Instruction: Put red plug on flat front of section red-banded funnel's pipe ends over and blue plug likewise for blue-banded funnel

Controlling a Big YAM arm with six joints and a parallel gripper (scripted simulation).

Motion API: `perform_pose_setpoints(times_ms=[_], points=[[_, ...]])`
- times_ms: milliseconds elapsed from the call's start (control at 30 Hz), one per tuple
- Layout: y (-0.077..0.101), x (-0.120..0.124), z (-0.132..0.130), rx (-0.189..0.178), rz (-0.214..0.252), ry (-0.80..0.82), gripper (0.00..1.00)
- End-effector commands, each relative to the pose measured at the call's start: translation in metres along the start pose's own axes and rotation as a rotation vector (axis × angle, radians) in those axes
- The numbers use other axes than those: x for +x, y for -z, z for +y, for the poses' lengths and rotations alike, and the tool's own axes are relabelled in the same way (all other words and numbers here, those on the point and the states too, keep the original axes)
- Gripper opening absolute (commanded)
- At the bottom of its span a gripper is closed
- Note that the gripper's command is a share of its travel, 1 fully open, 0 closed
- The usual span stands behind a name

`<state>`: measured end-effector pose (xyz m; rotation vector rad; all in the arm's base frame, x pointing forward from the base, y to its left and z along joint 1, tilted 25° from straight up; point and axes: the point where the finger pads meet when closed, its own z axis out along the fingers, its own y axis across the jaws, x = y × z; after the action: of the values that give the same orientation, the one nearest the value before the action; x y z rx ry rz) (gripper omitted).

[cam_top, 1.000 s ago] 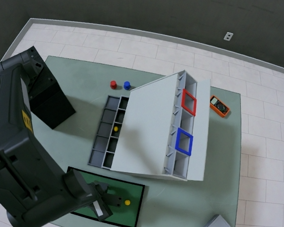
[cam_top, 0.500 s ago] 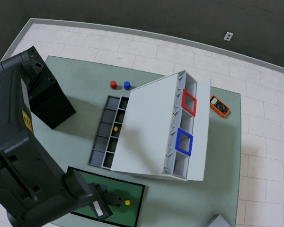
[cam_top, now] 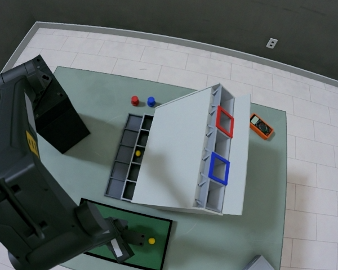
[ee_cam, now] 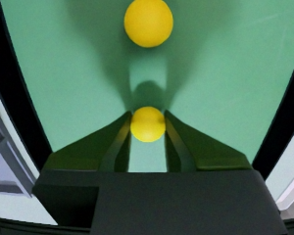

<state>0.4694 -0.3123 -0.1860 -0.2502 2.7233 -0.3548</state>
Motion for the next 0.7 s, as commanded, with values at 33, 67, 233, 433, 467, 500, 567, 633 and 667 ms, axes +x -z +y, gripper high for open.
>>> perform_pose_setpoints(times_ms=[33,67,233,433,467,500,567,633,667], points=[[0.002,-0.004,-0.004,0.008,-0.009,0.000,0.00],[0.002,-0.004,-0.004,0.008,-0.009,0.000,0.00],[0.031,-0.004,-0.005,0.008,-0.009,0.000,0.00],[0.087,-0.004,-0.006,0.008,-0.009,0.000,0.00],[0.096,-0.004,-0.006,0.008,-0.009,0.000,0.00],[0.106,-0.004,-0.006,0.008,-0.009,0.000,0.00],[0.125,-0.004,-0.007,0.008,-0.009,0.000,0.00],[0.144,-0.004,-0.007,0.008,-0.009,0.000,0.00],[0.144,-0.004,-0.007,0.008,-0.009,0.000,0.00]])
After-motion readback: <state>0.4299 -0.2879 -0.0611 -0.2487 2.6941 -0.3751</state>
